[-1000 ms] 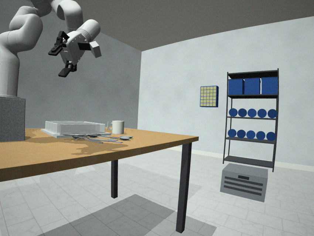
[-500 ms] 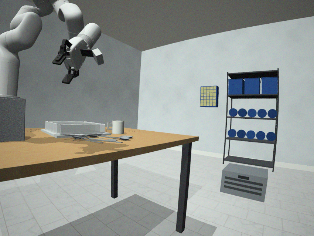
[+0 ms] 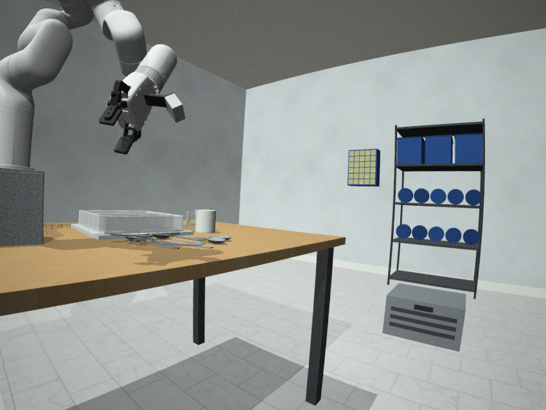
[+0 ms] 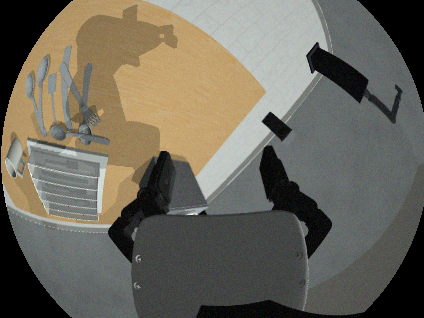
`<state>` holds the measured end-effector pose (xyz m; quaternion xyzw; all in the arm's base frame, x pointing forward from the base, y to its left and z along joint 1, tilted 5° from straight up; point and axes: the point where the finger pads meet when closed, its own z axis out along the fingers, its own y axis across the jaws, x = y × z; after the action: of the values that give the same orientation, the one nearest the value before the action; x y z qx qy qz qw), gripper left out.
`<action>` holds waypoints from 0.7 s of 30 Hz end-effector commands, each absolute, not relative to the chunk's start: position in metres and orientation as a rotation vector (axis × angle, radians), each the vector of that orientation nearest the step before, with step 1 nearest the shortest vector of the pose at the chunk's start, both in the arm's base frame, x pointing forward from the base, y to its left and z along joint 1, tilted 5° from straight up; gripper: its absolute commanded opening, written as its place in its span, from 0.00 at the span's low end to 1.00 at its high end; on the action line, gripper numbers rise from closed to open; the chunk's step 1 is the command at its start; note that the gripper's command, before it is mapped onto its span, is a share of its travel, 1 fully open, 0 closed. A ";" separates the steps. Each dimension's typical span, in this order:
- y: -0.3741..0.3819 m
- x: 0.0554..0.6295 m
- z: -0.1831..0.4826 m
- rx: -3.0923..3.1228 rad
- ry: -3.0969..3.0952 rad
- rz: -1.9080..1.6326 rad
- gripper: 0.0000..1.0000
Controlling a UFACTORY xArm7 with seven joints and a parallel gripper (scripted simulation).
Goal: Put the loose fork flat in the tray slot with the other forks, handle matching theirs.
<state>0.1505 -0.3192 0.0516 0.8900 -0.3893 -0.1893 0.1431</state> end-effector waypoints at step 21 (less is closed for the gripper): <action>-0.300 0.208 -0.002 2.764 -1.074 -0.429 1.00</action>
<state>0.1965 -0.3006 0.0113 0.9155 -0.3618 -0.1515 0.0901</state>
